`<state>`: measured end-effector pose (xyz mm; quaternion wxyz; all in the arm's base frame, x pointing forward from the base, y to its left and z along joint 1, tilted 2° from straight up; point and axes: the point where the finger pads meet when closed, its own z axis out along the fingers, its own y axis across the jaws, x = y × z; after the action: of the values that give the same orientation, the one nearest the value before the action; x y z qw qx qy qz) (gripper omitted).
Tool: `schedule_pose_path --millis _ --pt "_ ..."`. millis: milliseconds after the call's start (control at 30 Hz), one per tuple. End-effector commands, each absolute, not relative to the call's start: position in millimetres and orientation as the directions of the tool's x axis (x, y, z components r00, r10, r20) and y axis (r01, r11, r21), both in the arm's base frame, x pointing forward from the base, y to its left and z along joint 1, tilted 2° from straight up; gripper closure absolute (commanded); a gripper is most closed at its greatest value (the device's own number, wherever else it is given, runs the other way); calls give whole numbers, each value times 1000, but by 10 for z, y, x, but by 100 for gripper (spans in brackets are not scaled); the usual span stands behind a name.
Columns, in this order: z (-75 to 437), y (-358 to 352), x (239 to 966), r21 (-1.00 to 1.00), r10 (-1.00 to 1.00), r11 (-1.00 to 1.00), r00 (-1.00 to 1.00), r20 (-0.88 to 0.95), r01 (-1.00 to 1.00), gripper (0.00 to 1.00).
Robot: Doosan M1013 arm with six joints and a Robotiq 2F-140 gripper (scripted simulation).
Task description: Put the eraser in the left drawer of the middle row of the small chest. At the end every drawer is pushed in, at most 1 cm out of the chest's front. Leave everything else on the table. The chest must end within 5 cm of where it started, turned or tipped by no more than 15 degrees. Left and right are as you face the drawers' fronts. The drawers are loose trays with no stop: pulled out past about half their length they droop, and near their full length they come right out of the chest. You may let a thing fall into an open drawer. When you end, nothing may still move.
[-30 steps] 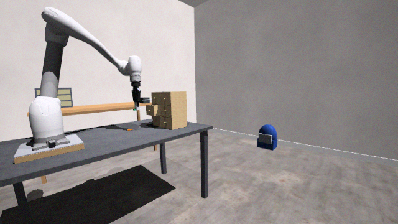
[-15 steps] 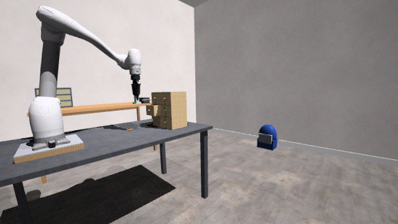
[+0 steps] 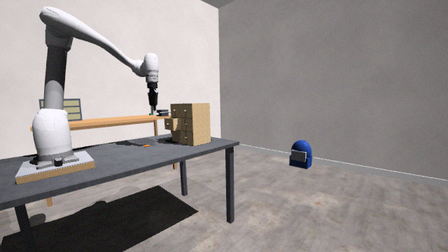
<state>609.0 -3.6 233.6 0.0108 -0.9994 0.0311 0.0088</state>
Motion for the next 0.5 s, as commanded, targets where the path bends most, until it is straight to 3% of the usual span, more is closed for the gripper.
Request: schedule_pose_path --millis 0,467 --pt "2338 -36 6089 -21 -62 -998 998 -17 -62 89" --pt "2331 -35 6080 -21 -63 -998 998 27 -62 89"
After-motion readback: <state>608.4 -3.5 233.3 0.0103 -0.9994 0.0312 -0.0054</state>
